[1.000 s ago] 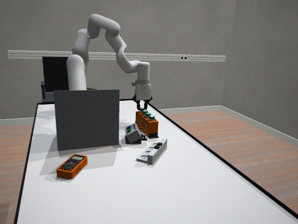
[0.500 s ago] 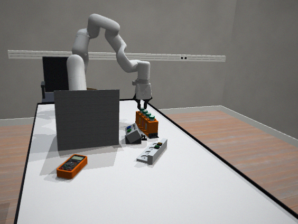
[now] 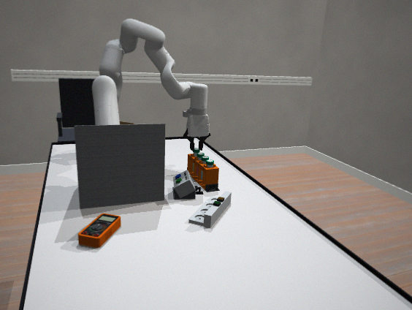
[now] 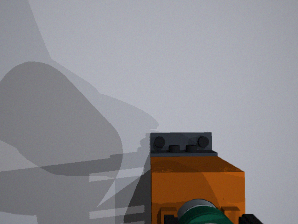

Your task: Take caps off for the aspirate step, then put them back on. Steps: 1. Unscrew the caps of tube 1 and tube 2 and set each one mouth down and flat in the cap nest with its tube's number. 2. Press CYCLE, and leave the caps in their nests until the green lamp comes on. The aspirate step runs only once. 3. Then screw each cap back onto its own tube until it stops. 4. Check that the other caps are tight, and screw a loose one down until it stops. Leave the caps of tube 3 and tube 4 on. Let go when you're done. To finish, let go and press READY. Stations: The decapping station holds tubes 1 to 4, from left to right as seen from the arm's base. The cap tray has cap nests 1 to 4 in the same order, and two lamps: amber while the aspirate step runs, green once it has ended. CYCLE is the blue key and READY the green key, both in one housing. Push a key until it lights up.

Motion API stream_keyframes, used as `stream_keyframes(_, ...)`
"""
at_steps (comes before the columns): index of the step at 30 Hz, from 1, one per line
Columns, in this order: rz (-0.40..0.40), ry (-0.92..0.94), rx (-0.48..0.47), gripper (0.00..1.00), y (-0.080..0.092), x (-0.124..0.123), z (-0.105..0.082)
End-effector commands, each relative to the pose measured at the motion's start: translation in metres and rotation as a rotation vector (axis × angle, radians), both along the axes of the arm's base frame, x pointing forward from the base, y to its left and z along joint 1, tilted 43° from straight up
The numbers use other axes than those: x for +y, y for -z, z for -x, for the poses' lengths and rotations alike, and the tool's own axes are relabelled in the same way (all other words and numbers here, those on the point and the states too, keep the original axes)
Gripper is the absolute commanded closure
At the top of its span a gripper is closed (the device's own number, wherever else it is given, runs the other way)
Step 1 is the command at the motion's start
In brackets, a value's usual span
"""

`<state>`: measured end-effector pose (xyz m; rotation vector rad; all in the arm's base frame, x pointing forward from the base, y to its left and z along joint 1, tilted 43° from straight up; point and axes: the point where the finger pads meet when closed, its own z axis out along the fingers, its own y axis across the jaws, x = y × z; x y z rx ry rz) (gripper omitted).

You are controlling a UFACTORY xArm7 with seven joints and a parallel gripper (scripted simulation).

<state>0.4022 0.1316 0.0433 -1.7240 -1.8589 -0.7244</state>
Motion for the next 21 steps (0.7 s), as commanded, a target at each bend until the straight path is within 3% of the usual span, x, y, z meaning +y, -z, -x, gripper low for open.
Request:
stream_keyframes(1,0.002,0.005,-0.004,1.0,-0.008,-0.009,-0.002)
stream_keyframes(11,0.002,0.005,-0.004,1.0,-0.023,-0.023,-0.002)
stream_keyframes(14,0.002,-0.179,-0.173,1.0,-0.007,-0.041,0.0)
stream_keyframes(21,0.003,-0.43,-0.403,1.0,0.018,-0.068,0.002)
